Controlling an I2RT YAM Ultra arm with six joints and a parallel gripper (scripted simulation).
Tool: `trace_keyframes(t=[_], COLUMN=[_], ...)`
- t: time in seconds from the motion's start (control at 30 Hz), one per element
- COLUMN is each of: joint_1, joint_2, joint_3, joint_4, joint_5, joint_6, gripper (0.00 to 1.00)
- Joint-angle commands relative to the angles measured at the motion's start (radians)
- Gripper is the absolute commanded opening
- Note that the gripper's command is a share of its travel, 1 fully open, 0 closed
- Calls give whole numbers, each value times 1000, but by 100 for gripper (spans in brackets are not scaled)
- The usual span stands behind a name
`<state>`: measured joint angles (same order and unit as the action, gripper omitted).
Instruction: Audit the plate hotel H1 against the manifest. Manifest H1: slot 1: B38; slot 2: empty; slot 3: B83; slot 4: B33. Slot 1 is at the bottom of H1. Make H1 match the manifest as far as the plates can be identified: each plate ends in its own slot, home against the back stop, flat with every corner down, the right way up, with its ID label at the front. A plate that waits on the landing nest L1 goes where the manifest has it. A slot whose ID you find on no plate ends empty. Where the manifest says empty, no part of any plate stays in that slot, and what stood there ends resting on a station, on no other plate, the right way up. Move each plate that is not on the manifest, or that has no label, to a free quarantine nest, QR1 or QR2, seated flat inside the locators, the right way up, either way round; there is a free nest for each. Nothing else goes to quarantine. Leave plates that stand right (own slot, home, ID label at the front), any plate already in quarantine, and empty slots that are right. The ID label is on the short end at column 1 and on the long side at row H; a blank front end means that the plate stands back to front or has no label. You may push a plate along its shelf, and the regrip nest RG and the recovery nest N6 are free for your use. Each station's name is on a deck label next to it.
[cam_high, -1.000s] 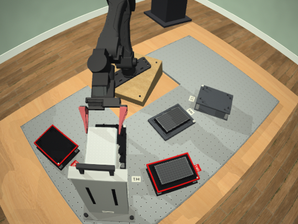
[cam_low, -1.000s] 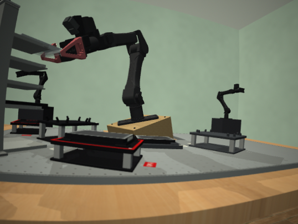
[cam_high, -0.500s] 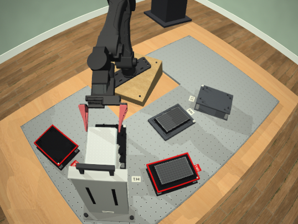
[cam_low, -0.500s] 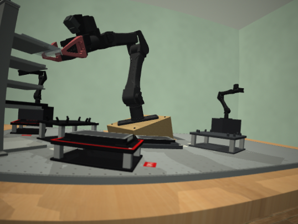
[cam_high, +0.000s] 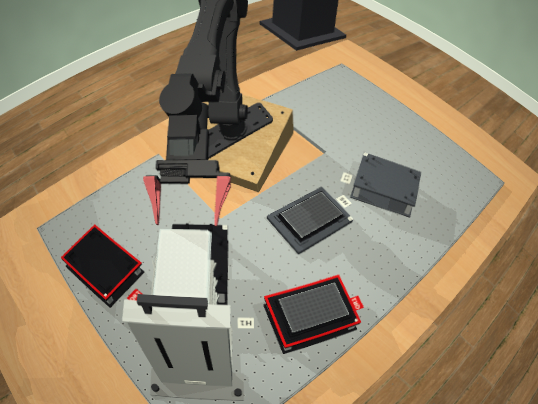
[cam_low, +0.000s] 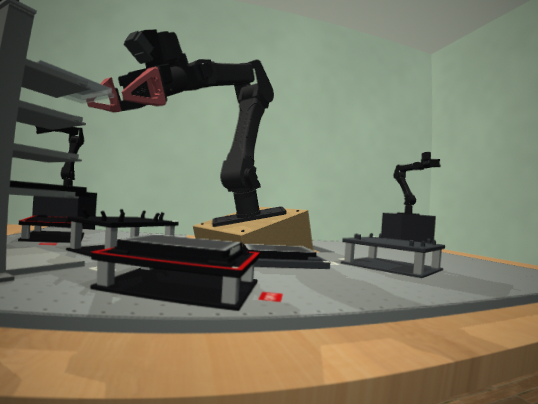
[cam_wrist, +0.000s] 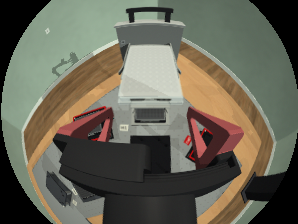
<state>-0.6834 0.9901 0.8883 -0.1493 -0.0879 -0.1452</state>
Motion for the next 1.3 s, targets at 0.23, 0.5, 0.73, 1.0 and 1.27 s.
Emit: trace_keyframes(t=[0.23,0.5,0.73,1.0,1.27], joint_1=[-14,-24,-36,-49,-68], joint_2=[-72,-115,-164,-207,-266], joint_3=[-33,-57,-83,-104,-130], joint_4=[-31,-50,-74,-97,-131], joint_5=[-16,-25,-37,-49,-68], joint_6=[-5,-7,-11,-14,-19], gripper=[100,100,100,100,100])
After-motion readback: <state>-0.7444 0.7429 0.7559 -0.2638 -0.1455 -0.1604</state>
